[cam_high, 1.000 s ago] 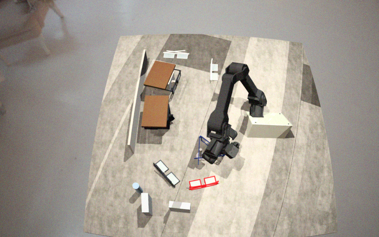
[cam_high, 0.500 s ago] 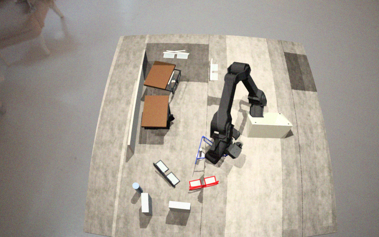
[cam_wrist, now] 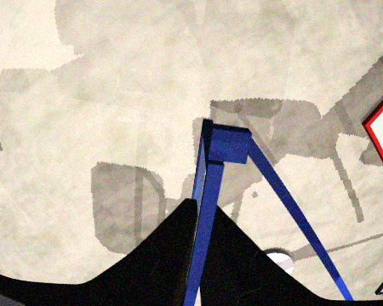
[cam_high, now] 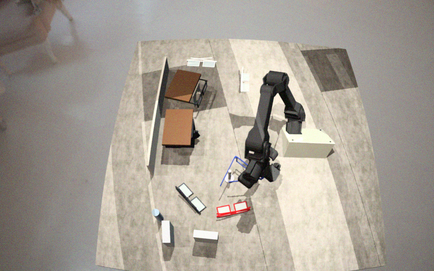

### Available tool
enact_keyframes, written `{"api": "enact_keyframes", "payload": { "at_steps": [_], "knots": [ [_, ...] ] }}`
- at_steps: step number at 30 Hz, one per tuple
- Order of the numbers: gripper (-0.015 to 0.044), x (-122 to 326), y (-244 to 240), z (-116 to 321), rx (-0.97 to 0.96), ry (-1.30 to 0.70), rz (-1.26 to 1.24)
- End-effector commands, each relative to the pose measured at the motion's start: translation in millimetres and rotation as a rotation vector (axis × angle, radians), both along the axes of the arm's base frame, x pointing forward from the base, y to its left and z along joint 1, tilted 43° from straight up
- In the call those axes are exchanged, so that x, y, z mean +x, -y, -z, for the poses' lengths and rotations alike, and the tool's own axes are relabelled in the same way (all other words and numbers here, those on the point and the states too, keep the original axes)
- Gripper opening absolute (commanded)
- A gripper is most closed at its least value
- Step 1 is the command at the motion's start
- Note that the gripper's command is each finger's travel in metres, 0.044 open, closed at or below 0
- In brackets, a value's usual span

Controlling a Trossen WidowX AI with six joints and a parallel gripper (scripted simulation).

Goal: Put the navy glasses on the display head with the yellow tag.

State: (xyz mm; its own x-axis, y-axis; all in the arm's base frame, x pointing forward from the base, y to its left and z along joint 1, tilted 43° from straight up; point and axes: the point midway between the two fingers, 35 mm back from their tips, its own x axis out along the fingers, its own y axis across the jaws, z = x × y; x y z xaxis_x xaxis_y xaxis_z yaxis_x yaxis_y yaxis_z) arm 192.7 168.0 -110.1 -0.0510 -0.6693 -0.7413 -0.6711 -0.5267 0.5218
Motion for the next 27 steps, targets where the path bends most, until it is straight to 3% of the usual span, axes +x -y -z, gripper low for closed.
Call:
{"api": "enact_keyframes", "payload": {
  "at_steps": [1,27],
  "knots": [
    [0.0000,-5.1,-2.1,1.0,0.003,-0.001,0.004],
    [0.0000,-16.6,-7.6,4.9,0.004,-0.002,0.004]
  ]
}}
